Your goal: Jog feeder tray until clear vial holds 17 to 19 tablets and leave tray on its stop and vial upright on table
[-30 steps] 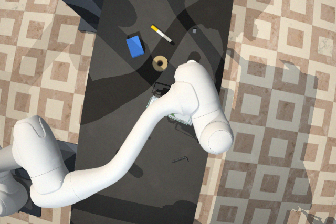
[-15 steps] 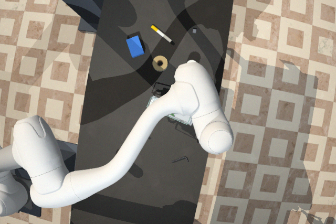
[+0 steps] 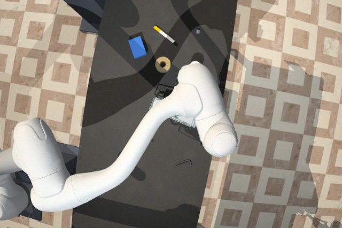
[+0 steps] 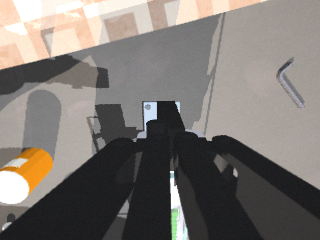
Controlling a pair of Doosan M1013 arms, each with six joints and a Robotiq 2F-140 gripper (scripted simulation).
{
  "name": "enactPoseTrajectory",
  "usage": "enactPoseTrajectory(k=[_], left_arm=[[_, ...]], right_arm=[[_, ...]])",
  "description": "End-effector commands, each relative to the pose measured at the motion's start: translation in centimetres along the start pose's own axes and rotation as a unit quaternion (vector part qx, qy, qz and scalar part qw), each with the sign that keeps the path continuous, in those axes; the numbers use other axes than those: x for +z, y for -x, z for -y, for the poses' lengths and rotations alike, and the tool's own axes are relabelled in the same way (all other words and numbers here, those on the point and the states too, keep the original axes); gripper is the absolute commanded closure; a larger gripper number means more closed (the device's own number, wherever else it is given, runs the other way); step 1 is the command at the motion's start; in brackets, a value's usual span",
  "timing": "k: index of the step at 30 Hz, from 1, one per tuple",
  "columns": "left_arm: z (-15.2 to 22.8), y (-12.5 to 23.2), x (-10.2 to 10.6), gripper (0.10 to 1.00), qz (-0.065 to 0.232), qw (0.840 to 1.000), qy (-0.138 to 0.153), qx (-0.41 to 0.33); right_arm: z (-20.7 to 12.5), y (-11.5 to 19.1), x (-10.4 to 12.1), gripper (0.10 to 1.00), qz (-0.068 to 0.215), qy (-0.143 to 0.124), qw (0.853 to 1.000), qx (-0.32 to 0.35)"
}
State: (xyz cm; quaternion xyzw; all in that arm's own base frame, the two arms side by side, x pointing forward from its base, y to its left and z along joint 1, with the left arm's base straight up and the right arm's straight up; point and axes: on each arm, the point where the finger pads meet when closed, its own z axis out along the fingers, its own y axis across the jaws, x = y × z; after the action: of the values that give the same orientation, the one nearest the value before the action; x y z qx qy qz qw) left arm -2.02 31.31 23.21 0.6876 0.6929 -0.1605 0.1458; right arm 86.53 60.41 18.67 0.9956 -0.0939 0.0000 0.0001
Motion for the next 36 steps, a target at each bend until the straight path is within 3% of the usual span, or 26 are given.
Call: enactPoseTrajectory(k=[1, 36], left_arm=[[0.0, 0.0, 0.0, 0.098, 0.0, 1.0, 0.0, 0.0], [0.0, 0.0, 0.0, 0.098, 0.0, 1.0, 0.0, 0.0]], right_arm=[[0.0, 0.0, -0.2, 0.999, -0.001, -0.001, 1.0, 0.0], [0.0, 3.2, 0.6, 0.999, -0.001, -0.001, 1.0, 0.0]])
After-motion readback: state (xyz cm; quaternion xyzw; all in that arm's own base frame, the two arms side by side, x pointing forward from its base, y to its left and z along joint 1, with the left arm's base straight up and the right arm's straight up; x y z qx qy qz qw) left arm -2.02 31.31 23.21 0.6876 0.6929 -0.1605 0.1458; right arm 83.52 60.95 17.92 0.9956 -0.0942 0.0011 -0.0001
